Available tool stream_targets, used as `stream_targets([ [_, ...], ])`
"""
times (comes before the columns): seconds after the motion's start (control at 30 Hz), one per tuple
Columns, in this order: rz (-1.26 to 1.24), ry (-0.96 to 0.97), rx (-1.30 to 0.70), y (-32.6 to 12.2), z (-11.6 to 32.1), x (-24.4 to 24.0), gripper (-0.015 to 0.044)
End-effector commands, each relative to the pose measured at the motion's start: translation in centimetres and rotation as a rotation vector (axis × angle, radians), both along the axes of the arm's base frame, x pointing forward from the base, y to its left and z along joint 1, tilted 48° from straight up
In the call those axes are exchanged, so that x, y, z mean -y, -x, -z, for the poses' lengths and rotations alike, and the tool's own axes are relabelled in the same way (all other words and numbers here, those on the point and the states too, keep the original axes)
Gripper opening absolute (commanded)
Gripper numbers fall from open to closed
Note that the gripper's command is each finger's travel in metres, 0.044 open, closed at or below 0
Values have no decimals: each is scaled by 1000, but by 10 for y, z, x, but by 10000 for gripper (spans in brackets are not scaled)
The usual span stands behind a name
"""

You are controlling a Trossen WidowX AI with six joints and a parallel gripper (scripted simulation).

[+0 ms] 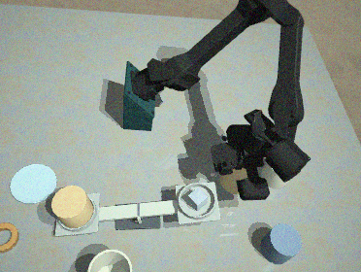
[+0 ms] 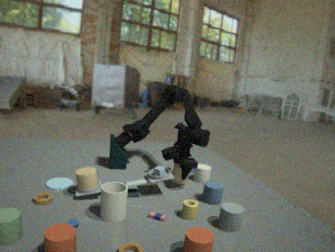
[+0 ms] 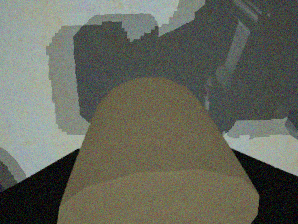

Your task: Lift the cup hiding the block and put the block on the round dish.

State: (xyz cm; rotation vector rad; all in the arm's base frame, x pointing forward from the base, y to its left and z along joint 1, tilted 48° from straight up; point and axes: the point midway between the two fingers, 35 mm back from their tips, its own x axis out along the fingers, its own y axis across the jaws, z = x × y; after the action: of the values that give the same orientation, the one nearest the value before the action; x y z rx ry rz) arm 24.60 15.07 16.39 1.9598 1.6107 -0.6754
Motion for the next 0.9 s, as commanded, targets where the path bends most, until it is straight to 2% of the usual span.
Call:
stream_targets([
  [0.0,6,3,-1,-2,5,-4,0],
  [0.07,6,3,-1,-2,7,-7,0],
  [0.63,1,3,-1,0,-2,4,440],
  [0.73,5,7,-2,6,-26,31,440],
  [0.87,6,6,-2,8,-32,37,440],
])
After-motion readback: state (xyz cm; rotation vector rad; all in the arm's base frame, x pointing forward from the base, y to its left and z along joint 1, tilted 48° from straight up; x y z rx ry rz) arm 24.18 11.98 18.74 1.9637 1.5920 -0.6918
